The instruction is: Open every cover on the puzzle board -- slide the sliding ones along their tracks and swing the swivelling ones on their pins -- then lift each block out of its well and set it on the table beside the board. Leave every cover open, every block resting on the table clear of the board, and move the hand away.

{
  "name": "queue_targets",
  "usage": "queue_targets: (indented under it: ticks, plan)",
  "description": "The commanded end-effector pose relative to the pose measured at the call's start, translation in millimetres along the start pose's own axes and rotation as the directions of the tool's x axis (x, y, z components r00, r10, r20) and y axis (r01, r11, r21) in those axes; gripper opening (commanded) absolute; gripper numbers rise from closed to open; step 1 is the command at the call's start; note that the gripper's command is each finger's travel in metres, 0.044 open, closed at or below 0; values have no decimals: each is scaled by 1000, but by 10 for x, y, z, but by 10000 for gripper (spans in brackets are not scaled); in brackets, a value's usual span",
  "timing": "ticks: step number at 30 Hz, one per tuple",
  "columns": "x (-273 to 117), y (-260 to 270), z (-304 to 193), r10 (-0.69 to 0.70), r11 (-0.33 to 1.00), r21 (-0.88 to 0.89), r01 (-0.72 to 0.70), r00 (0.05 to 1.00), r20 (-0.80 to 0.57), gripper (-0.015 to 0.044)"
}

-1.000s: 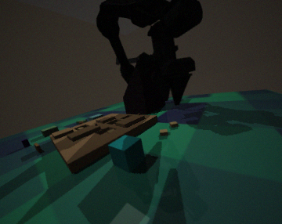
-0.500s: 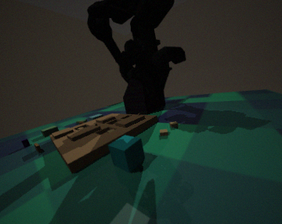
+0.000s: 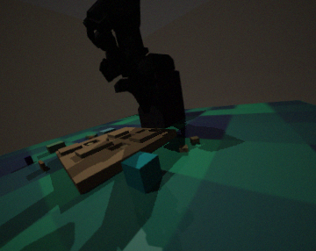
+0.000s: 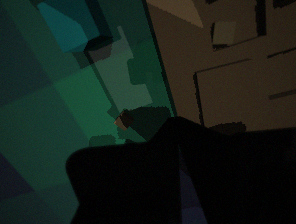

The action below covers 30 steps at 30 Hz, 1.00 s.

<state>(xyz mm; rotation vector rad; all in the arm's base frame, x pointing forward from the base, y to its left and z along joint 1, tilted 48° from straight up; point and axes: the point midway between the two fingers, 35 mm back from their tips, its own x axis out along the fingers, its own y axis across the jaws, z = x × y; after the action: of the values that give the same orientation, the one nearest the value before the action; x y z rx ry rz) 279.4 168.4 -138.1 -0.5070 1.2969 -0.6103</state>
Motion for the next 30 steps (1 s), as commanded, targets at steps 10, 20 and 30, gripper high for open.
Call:
queue_targets:
  ticks: [10,20,30]
  plan:
    - [-47,-456,449,5,949,-315,-2,1000,10,0]
    - [-46,-929,764,-4,564,-826,16,1000,17,0]
    - [-23,-1453,1002,-27,-51,-999,20,999,21,0]
